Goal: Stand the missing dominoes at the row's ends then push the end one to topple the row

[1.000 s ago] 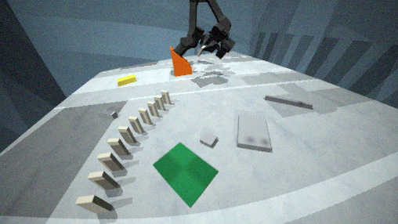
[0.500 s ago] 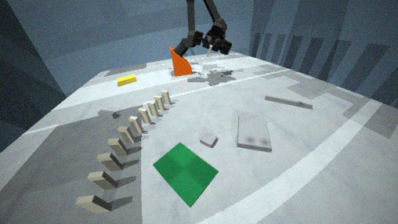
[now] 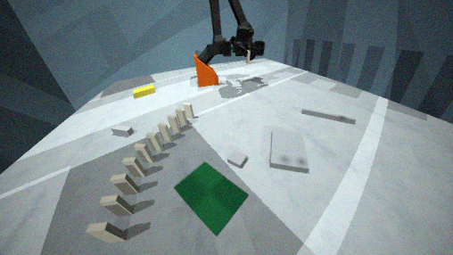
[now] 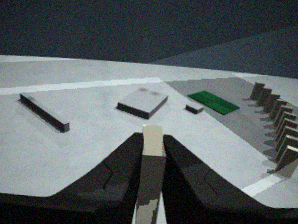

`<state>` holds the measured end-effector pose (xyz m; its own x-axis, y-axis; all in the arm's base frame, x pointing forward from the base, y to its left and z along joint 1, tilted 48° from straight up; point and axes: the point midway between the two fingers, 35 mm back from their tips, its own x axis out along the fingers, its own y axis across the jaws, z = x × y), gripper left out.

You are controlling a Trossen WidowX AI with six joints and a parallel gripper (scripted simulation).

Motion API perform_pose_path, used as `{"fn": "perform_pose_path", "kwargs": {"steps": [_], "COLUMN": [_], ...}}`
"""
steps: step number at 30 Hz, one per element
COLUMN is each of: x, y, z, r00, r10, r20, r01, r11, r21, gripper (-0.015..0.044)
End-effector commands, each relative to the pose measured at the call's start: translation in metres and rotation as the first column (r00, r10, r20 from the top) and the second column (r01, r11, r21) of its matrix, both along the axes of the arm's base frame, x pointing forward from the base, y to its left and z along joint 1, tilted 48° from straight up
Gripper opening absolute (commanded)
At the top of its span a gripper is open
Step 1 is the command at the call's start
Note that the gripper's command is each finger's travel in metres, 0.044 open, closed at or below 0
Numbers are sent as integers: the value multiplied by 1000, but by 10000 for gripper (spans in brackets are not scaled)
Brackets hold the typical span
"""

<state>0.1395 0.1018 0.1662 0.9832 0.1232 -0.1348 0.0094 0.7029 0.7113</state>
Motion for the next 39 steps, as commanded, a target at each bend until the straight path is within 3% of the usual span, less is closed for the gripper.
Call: {"fn": "perform_pose_path", "kwargs": {"steps": [1, 20, 39], "x": [-1, -1, -3], "y": [1, 1, 45], "z": [3, 3, -28], "r00": [1000, 1000, 1000], "r10": [10, 10, 8], "r20": [24, 24, 18], "r01": [-11, -11, -9], "r11": [999, 999, 999], "r21": [49, 49, 44], "gripper": [25, 25, 25]}}
